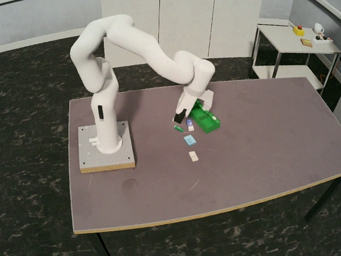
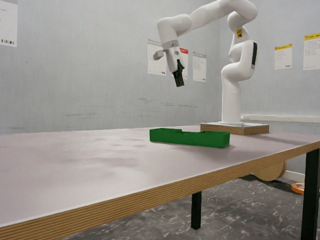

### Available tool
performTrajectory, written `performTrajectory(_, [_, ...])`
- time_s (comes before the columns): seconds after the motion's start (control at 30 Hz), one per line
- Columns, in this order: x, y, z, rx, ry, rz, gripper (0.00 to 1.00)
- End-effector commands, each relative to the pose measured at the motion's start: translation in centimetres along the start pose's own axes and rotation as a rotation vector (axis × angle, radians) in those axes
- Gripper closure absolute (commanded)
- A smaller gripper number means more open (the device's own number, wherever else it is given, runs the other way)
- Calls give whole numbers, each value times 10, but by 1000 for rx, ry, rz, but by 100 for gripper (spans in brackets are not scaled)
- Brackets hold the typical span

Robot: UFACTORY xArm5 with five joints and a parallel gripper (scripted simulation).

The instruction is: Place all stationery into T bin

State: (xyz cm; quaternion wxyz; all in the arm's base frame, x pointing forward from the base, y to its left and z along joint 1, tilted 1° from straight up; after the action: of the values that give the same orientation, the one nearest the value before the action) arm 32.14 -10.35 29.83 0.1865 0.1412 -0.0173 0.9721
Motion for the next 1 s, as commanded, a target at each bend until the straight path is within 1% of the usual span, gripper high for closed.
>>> performTrajectory(0.0, [-4, -10, 6, 7, 34, 48, 91])
performTrajectory(0.07, [-7, -23, 13, 17, 78, 115, 91])
performTrajectory(0.1, [-11, -30, 17, 17, 78, 115, 91])
performTrajectory(0.17, [-11, -31, 17, 17, 78, 115, 91])
performTrajectory(0.23, [-12, -44, 24, 26, 132, 198, 91])
performTrajectory(0.27, [-13, -51, 28, 29, 149, 224, 91])
performTrajectory(0.3, [-16, -58, 31, 29, 149, 224, 91])
performTrajectory(0.37, [-17, -60, 33, 29, 149, 224, 91])
performTrajectory(0.43, [-16, -74, 39, 36, 202, 308, 91])
performTrajectory(0.47, [-16, -81, 42, 38, 219, 335, 91])
performTrajectory(0.53, [-16, -81, 42, 38, 219, 335, 91])
performTrajectory(0.6, [-19, -92, 48, 38, 219, 335, 91])
performTrajectory(0.67, [-16, -94, 31, 32, 289, 406, 91])
performTrajectory(0.7, [-16, -96, 22, 31, 300, 418, 91])
performTrajectory(0.8, [-20, -103, -1, 31, 300, 418, 91])
performTrajectory(0.83, [-21, -105, -5, 31, 300, 418, 91])
performTrajectory(0.97, [-21, -105, -5, 31, 300, 418, 91])
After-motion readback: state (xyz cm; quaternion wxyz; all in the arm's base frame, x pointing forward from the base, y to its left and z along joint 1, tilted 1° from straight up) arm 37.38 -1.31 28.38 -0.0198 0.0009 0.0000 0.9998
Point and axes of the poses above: the point where the finger pads meet when closed, its own z axis back along the fingers, its own y axis across the jaws, x = y × z, the point moved 10 cm from there along z, back along the fingers, and after that the axes turned 4 degrees about z, right-handed, at the moved point
